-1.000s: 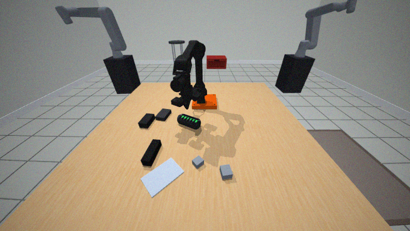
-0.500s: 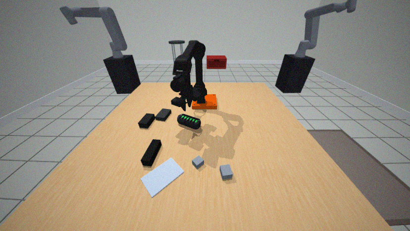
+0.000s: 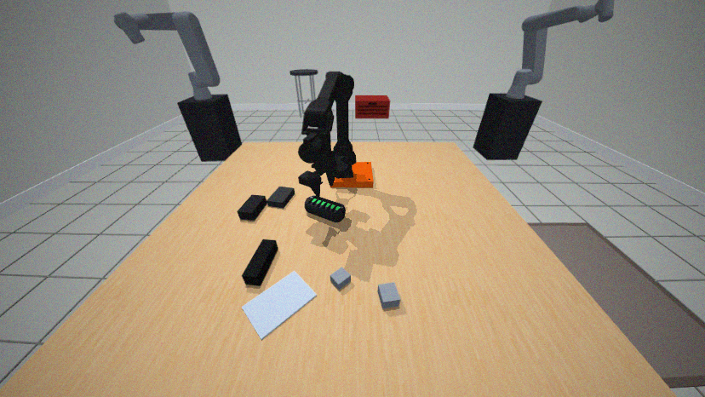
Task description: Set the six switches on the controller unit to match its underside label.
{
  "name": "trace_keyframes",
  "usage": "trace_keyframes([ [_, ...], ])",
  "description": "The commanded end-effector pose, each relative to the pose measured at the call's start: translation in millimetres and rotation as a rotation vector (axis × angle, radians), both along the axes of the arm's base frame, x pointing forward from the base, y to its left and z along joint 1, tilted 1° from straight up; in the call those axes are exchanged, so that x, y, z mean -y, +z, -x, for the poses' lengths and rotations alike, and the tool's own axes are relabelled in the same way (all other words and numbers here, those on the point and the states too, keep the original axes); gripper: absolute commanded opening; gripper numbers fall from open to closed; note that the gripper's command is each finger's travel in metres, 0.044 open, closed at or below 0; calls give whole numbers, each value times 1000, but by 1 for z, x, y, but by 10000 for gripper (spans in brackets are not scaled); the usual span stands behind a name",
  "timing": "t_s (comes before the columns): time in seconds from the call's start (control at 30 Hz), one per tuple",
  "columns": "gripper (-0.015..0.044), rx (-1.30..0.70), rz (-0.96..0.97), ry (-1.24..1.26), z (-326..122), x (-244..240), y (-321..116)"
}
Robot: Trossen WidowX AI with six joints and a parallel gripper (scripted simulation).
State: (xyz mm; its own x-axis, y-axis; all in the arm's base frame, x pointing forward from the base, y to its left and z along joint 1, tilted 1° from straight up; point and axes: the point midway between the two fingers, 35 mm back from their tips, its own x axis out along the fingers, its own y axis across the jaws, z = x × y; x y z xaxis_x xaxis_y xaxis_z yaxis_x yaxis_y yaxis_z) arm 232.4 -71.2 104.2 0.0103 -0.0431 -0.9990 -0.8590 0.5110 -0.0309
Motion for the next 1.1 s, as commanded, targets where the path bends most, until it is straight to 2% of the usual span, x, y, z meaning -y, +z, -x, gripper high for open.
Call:
trace_keyframes([
  [0.0, 230, -3, -13, 6, 18, -12, -26],
  [0.3, 0, -2, -16, 9, 26, -17, -36],
  [1.0, 0, -4, -10, 13, 25, -16, -36],
  [1.07, 53, -4, -10, 13, 24, -16, -28],
])
